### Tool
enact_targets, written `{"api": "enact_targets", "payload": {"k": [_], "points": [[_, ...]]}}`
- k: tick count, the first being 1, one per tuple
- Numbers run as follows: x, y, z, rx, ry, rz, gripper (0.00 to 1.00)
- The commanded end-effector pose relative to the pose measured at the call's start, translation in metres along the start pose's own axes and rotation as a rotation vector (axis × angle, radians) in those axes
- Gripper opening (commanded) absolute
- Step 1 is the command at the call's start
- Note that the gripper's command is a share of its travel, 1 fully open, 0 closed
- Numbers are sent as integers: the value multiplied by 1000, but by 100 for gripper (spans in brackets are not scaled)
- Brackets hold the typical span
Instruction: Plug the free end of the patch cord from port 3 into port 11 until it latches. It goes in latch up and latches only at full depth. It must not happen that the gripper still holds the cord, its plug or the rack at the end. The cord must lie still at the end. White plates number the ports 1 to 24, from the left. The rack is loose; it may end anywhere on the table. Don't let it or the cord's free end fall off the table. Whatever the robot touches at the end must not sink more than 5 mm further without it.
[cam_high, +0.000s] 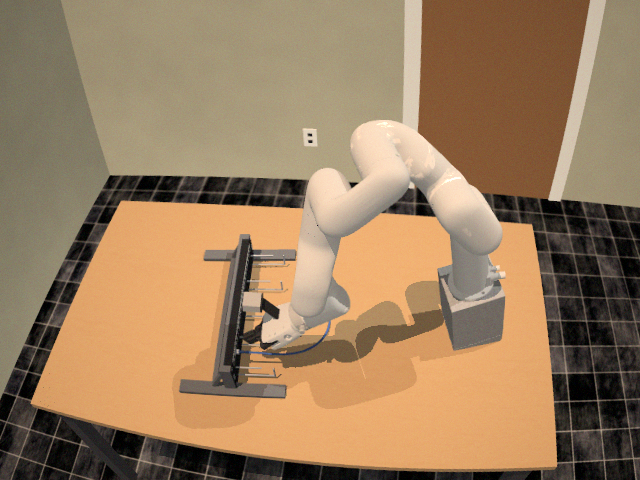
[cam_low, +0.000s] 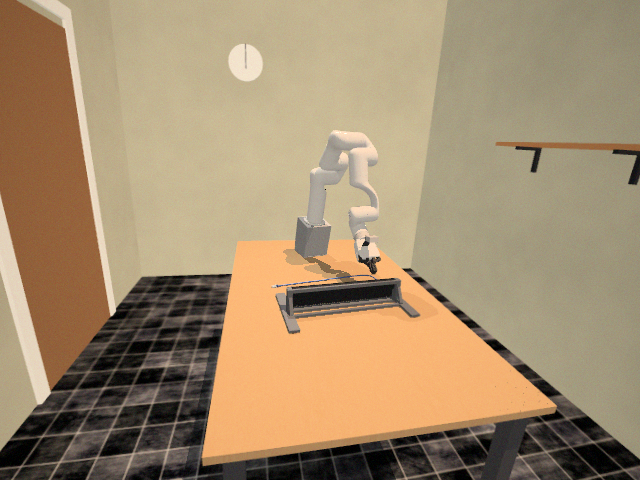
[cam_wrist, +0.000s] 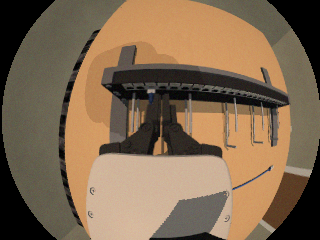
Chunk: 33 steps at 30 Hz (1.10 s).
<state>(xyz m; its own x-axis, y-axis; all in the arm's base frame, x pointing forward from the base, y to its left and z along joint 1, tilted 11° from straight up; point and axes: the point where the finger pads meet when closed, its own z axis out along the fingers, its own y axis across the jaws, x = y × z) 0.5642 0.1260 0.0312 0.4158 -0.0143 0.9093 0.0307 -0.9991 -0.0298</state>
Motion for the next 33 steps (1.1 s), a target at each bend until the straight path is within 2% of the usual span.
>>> {"api": "enact_targets", "payload": {"k": [1, 22, 26, 32, 33], "points": [[2, 0, 0, 0, 3, 1, 0], [2, 0, -2, 0, 3, 1, 0], [2, 0, -16, 0, 3, 1, 0], [2, 0, -61, 0, 3, 1, 0], [2, 0, -61, 0, 3, 1, 0]]}}
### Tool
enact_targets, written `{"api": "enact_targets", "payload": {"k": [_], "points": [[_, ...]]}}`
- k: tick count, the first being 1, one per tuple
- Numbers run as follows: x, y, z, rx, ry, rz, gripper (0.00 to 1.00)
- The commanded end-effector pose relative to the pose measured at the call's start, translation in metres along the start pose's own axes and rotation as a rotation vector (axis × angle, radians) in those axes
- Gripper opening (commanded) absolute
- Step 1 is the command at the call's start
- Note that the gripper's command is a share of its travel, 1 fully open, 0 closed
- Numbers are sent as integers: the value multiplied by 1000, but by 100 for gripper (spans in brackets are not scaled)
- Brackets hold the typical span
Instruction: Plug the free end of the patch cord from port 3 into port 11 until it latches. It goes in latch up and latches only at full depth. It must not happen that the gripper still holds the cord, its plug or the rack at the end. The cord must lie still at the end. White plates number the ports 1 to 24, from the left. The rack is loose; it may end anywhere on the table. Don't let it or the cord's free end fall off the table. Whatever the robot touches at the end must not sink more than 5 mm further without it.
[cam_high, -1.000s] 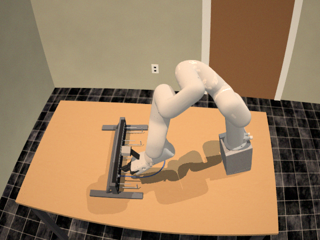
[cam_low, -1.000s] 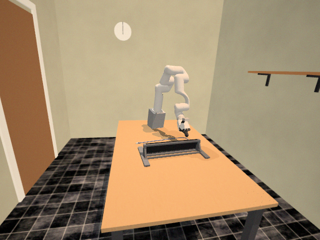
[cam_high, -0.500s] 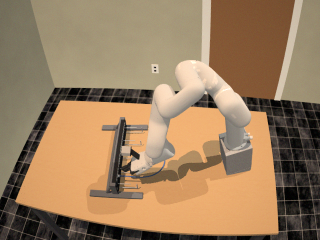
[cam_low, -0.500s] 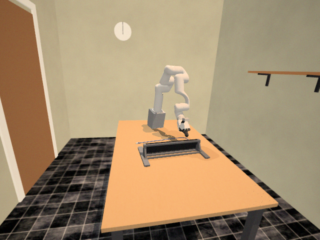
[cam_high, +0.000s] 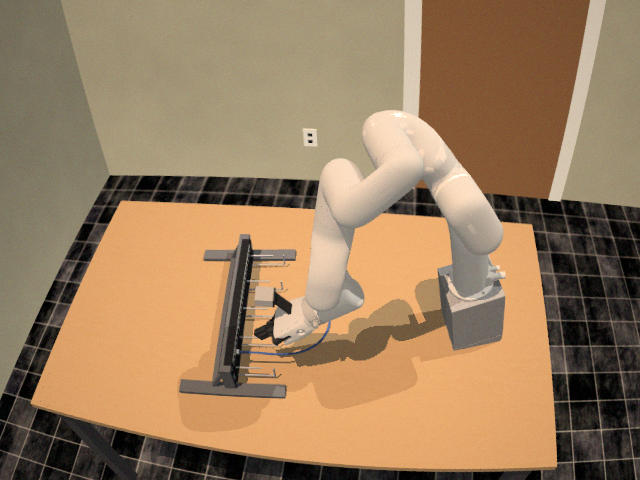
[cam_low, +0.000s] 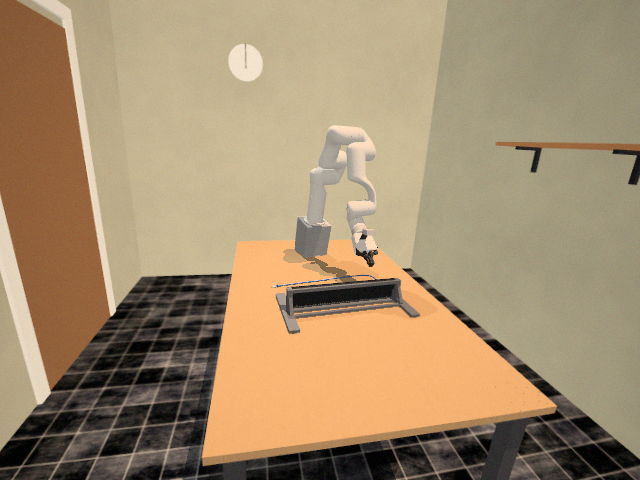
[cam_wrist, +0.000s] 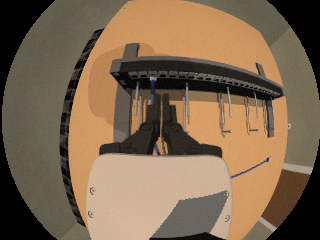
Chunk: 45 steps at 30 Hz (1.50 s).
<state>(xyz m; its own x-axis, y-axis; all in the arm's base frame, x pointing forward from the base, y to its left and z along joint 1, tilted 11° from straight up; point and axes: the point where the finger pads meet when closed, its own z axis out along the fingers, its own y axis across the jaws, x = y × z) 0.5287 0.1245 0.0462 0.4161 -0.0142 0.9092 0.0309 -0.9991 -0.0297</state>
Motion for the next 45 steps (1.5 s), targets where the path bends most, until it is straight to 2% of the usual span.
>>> {"api": "enact_targets", "payload": {"k": [1, 8, 13, 27, 33, 35, 45], "points": [[3, 0, -23, 0, 4, 1, 0], [3, 0, -80, 0, 4, 1, 0], [2, 0, -99, 0, 4, 1, 0], [2, 8, -101, 0, 4, 1, 0], [2, 31, -101, 0, 4, 1, 0], [2, 31, -101, 0, 4, 1, 0], [2, 79, -101, 0, 4, 1, 0]]}}
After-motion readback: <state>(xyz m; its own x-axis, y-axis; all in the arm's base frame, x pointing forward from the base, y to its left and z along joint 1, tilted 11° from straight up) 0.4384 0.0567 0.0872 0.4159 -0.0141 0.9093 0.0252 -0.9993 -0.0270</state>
